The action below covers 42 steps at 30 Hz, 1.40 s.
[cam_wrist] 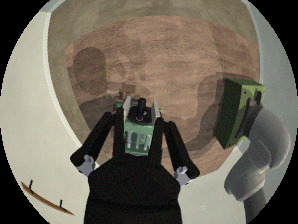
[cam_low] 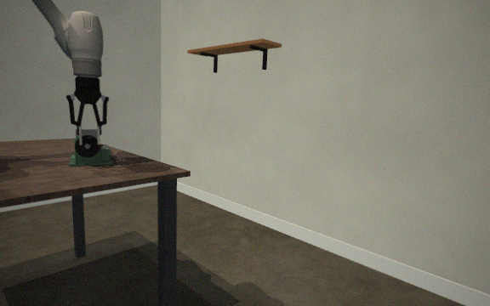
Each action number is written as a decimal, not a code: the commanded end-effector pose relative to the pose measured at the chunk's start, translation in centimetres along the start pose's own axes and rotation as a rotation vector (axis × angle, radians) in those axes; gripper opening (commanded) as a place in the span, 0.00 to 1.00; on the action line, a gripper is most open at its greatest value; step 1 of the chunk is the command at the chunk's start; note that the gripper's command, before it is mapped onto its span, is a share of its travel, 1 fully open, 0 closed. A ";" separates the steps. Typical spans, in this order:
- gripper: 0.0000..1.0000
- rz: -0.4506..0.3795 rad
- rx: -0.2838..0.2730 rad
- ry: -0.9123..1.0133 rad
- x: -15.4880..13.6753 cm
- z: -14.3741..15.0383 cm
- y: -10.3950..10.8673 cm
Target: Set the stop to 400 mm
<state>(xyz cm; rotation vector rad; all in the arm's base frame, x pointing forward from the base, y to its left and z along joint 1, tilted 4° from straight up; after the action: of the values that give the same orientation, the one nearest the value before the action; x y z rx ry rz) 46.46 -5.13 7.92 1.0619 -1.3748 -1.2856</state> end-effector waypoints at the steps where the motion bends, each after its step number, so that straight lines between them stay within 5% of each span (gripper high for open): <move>1: 0.33 0.000 0.000 0.000 0.0 0.0 0.0; 20: 0.33 0.000 0.000 0.000 0.0 0.0 0.0; 23: 0.33 0.000 0.000 0.000 0.0 0.0 1.9; 29: 0.33 0.000 0.000 0.000 0.0 0.0 9.6; 42: 0.33 0.000 0.000 0.000 0.0 0.0 10.0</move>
<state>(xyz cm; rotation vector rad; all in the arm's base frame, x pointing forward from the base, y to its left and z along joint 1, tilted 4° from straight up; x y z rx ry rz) 46.54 -4.40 17.88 1.0617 -1.3746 -1.2858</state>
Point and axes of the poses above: the point where the finger pads meet when closed, its own y axis back along the fingers, its own z axis across the jaws, x = y × z, the point moved 6 cm from there along y, back along the fingers, and after that the axes turned 1 degree about y, right-handed, at the moved point
